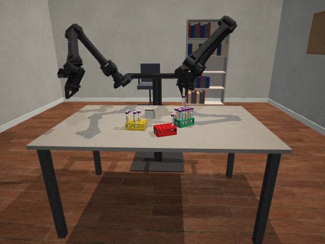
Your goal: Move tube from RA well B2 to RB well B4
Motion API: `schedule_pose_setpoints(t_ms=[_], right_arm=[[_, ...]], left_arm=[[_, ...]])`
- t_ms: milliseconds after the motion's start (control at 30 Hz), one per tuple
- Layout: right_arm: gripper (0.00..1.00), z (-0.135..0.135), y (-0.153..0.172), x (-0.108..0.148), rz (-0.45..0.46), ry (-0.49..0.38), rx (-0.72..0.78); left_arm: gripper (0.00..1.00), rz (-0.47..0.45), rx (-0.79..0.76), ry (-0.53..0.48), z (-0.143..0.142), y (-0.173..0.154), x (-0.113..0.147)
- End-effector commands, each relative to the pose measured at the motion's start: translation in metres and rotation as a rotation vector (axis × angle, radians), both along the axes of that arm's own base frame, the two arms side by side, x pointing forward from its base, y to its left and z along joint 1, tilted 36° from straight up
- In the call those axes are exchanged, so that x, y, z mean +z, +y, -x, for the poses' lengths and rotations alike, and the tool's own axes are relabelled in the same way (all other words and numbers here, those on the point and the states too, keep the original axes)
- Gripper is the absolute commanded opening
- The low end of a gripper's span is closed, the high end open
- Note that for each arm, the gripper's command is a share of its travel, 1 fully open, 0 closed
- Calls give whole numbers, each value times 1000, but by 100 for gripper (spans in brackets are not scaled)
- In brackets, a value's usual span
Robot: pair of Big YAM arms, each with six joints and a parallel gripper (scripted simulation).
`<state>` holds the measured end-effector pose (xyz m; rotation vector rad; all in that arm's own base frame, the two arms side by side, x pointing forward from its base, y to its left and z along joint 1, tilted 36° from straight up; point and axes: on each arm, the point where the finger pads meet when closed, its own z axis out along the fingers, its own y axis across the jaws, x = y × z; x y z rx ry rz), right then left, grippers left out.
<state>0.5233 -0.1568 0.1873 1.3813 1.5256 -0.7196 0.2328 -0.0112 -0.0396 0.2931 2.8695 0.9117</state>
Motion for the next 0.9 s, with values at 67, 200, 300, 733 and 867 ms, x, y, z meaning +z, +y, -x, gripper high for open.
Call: schedule_pose_setpoints(t_ms=[67,200,300,733,867], right_arm=[[30,-7,2,12,1,-29,3],[30,-7,2,12,1,-29,3],[30,-7,2,12,1,-29,3],[30,-7,2,12,1,-29,3],[30,-7,2,12,1,-29,3]], left_arm=[[0,-1,6,-3,10,-6,-10],[0,-1,6,-3,15,-8,-14],[0,-1,6,-3,17,-10,-16],[0,18,11,-33,-3,-35,-22],[0,19,5,-33,-10,-43,-24]])
